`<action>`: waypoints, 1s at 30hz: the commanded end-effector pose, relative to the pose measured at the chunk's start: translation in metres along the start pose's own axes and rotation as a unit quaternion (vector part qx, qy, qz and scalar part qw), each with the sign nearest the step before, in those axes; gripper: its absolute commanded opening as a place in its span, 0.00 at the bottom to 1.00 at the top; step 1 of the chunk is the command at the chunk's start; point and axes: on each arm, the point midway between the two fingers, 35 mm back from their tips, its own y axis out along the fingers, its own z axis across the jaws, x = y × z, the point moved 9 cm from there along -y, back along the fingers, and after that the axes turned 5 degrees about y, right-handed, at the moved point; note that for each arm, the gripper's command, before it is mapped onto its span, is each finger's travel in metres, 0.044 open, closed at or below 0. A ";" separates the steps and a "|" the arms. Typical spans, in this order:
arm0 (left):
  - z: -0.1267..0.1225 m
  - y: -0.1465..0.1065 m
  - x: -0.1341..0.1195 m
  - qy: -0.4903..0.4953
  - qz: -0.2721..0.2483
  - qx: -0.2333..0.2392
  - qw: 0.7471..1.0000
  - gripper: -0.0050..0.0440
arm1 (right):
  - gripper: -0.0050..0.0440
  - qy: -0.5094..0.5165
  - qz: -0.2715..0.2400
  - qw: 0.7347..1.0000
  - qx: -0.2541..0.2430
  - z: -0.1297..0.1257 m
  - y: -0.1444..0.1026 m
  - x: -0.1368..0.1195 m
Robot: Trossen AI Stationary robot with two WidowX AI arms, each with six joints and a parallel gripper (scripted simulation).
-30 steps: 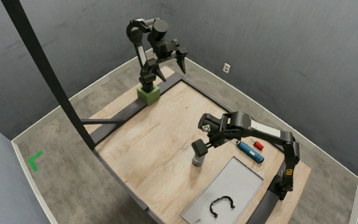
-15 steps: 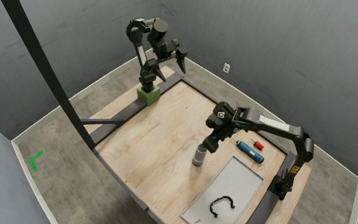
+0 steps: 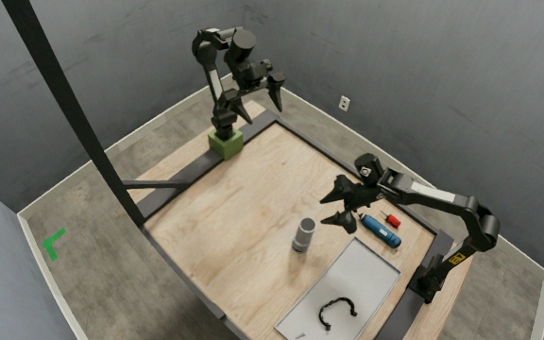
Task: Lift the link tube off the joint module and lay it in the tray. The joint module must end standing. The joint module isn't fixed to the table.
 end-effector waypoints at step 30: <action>0.000 -0.004 0.003 -0.001 -0.007 0.000 1.000 1.00 | 0.82 -0.155 -0.075 0.984 0.050 -0.012 0.024 -0.058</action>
